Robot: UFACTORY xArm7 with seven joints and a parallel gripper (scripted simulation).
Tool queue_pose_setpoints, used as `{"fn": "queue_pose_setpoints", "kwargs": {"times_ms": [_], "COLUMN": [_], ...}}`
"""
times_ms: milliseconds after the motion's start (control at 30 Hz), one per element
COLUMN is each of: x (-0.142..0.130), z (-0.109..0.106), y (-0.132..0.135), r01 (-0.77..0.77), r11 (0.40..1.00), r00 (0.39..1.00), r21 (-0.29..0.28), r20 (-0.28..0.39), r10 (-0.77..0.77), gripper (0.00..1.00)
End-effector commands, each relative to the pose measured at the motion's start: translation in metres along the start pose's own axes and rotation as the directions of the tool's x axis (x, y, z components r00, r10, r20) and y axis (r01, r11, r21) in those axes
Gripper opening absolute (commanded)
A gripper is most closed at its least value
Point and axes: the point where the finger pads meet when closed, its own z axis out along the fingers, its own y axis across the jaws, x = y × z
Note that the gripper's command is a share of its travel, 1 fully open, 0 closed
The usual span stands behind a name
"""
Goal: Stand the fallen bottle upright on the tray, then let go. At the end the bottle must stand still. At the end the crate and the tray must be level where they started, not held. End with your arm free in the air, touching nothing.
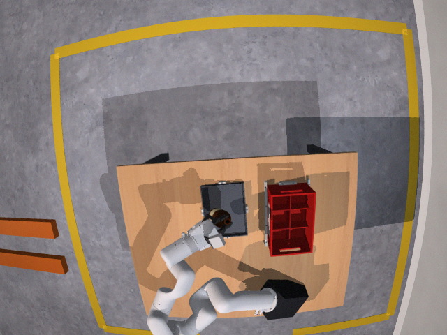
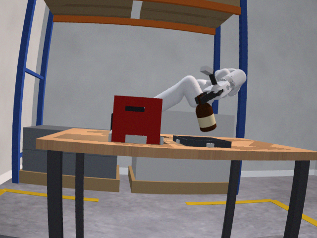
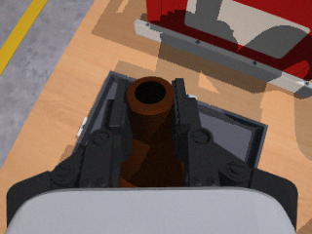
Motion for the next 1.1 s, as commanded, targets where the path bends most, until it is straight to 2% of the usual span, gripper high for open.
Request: {"fn": "queue_pose_setpoints", "kwargs": {"times_ms": [0,1067], "x": [-0.003,-0.031], "z": [0.002,0.018], "y": [0.000,0.000], "r01": [-0.002,-0.002], "r11": [1.000,1.000], "r00": [1.000,1.000], "r21": [0.002,0.002], "r20": [0.000,0.000], "r10": [0.002,0.002], "gripper": [0.00,0.00]}}
